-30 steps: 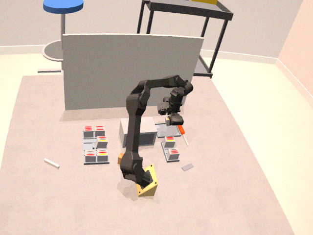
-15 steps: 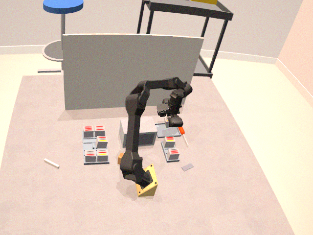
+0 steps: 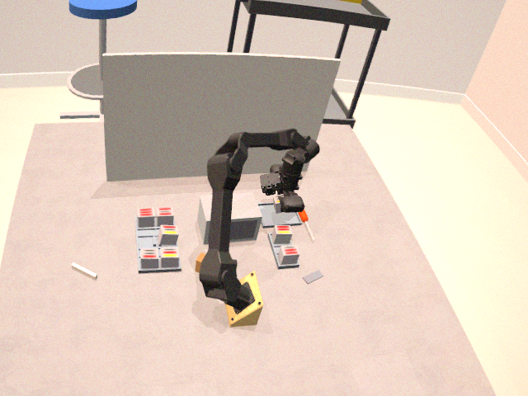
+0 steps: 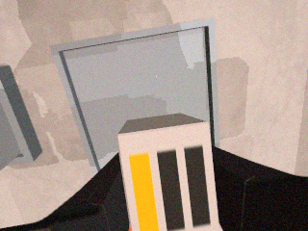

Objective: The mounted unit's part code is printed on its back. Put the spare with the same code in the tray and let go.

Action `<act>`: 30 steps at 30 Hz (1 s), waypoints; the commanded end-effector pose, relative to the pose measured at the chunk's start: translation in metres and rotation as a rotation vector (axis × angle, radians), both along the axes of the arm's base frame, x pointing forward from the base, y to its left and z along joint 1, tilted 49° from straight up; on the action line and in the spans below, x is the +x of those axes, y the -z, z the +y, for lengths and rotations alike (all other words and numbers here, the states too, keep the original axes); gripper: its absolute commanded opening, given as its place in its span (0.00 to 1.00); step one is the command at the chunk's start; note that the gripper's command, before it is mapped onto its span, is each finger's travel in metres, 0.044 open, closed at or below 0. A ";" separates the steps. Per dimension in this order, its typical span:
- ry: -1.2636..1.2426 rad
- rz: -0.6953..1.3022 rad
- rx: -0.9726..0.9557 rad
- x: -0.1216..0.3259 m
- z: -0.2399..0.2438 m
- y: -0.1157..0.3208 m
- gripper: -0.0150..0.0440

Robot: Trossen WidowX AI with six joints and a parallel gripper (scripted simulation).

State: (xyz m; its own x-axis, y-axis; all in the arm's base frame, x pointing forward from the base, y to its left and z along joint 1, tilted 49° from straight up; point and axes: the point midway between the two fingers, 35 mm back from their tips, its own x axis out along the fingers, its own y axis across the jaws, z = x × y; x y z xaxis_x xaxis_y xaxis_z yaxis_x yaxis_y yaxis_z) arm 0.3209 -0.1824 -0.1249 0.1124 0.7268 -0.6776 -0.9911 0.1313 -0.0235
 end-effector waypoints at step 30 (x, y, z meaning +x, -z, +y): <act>0.000 0.000 0.001 0.000 0.005 0.004 1.00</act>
State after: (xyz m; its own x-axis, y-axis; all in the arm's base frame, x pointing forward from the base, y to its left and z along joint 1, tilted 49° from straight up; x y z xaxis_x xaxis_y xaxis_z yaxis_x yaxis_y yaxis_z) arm 0.3208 -0.1755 -0.1303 0.1118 0.7276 -0.6768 -0.9911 0.1314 -0.0224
